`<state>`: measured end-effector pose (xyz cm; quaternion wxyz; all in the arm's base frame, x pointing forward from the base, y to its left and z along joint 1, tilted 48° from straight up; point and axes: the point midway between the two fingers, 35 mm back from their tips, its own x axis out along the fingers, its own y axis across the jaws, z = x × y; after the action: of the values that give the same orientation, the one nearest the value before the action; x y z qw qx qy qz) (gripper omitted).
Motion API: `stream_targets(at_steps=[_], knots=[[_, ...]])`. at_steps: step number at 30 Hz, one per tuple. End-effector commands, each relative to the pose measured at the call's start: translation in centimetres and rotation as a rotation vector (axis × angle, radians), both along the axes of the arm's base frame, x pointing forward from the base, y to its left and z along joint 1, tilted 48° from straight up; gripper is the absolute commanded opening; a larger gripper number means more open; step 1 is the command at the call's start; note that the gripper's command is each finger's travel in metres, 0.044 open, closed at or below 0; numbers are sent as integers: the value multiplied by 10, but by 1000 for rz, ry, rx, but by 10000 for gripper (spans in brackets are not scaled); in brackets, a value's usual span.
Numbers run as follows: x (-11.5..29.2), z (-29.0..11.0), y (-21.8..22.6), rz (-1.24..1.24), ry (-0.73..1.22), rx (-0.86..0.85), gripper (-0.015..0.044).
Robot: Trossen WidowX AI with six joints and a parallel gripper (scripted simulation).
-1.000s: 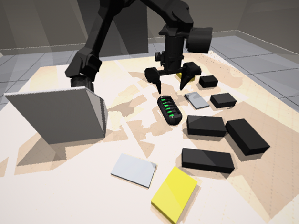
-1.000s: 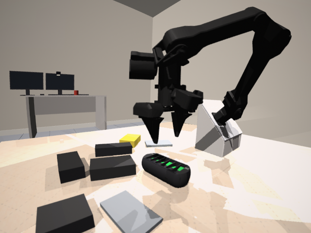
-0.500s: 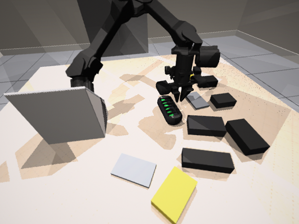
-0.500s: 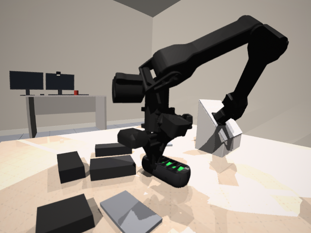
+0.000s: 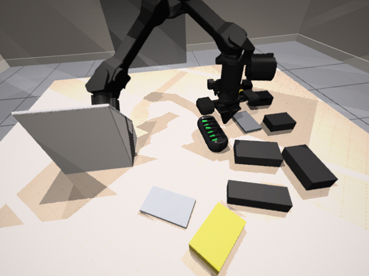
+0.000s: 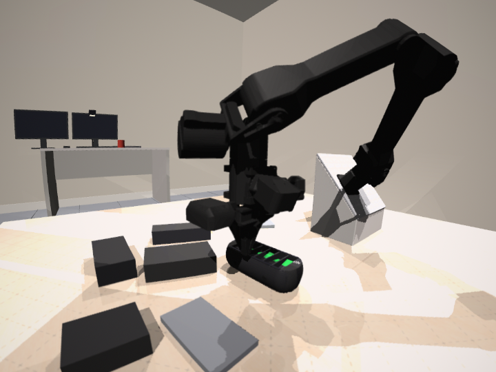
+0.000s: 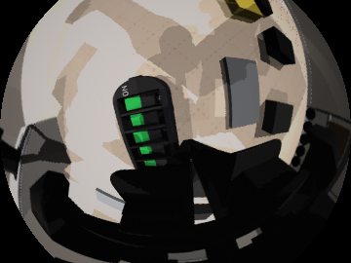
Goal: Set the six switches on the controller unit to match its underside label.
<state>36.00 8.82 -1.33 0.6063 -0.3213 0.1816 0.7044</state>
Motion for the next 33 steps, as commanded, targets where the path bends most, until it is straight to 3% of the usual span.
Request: stream_targets(at_steps=[1, 7, 13, 20, 33], knots=[[0, 0, 0, 0, 0, 0, 0], [0, 0, 0, 0, 0, 0, 0], [3, 32, -36, 0, 0, -3, 157], [3, 33, -37, 0, 0, -2, 341], [3, 33, -37, 0, 0, -2, 0]])
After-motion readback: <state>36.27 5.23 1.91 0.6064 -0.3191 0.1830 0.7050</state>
